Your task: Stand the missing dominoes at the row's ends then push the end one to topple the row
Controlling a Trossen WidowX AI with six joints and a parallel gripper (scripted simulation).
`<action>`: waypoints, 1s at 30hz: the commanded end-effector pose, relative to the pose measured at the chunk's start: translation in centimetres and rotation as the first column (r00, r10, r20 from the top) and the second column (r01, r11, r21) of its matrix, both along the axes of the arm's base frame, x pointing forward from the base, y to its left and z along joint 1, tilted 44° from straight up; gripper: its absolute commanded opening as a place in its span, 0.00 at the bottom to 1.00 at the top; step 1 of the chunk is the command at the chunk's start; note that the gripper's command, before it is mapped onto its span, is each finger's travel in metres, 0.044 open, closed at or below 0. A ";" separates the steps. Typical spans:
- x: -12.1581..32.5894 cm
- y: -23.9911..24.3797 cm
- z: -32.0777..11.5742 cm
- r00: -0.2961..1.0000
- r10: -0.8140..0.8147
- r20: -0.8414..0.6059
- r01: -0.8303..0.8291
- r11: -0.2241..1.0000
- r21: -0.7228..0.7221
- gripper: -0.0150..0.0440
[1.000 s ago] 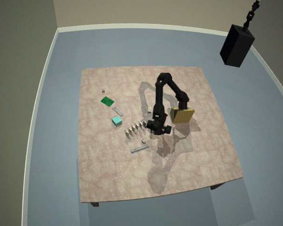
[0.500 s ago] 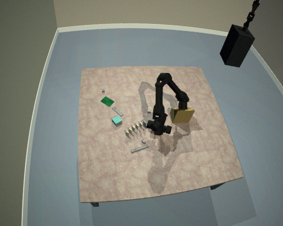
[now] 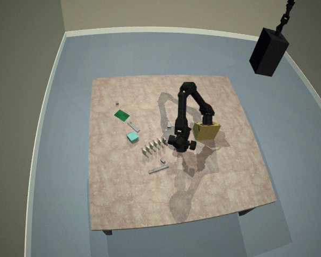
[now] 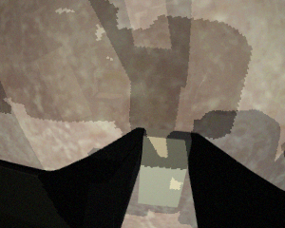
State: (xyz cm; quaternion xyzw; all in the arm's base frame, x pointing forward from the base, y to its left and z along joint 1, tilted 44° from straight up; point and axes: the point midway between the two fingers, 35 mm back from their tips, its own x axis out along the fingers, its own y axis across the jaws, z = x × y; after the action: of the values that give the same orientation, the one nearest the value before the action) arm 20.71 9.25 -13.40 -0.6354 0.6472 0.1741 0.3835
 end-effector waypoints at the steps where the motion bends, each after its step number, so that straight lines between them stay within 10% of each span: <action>1: -0.1 3.6 3.0 1.000 0.005 0.021 -0.005 1.000 0.027 0.44; 14: -1.7 10.3 9.7 1.000 0.005 0.018 -0.005 1.000 0.030 0.44; 30: -3.7 17.7 2.8 0.971 0.185 -0.153 -0.182 0.983 0.037 0.44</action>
State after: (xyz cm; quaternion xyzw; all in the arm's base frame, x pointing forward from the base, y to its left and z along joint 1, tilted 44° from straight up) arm 16.82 26.54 -10.24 -0.6775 0.6107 0.2567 0.3196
